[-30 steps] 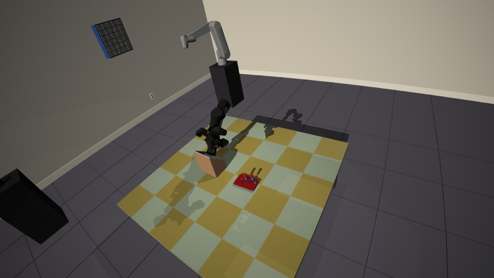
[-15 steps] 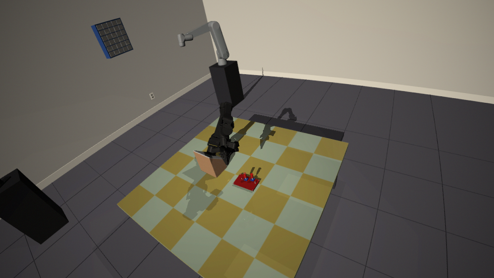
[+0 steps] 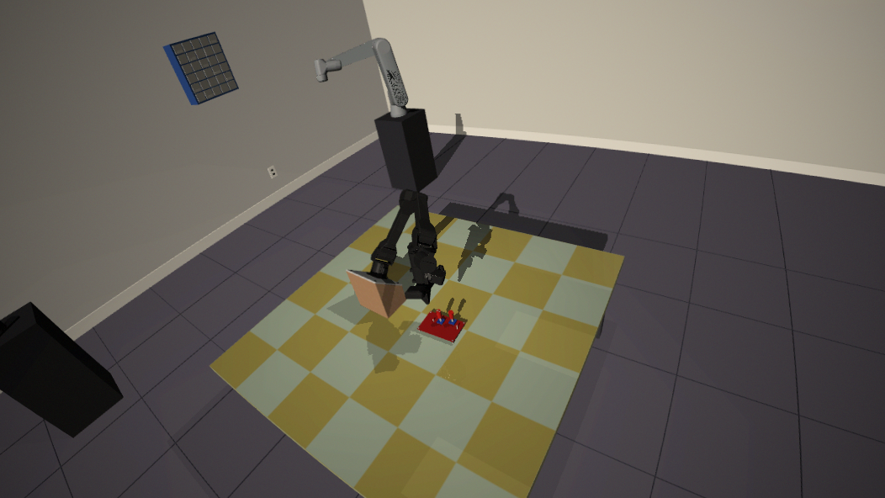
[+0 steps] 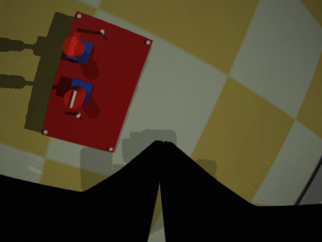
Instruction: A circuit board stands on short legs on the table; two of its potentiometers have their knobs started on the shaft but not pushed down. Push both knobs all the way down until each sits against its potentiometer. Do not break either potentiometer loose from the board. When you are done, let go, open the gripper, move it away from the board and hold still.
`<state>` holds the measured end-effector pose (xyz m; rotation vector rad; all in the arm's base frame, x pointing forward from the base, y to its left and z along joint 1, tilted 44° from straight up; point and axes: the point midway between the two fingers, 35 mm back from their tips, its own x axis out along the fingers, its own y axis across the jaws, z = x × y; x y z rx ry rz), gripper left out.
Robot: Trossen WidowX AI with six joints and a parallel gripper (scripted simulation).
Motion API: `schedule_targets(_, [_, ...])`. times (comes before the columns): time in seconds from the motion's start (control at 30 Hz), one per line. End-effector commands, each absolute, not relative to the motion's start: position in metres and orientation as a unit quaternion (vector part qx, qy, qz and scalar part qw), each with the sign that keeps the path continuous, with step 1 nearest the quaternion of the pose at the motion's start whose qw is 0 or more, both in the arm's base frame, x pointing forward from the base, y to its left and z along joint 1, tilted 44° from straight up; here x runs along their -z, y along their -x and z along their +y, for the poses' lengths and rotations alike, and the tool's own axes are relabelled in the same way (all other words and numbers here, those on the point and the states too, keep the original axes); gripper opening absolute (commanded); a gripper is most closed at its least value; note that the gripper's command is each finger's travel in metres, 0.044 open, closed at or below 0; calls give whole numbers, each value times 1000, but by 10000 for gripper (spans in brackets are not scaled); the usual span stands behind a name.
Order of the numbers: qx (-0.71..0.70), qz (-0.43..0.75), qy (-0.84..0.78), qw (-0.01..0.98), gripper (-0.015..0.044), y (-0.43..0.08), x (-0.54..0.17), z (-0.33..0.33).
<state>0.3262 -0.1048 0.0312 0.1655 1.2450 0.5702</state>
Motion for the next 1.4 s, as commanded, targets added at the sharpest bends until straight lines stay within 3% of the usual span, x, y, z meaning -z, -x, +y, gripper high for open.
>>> schedule_targets(0.0, [-320,578,-92,745,0,-324,-28,-75])
schedule_targets(0.43, [-389,581,-119,705,0,-319,-12,-21])
schedule_targets(1.37, [-389,581,-119,705,0,-319,3,-7])
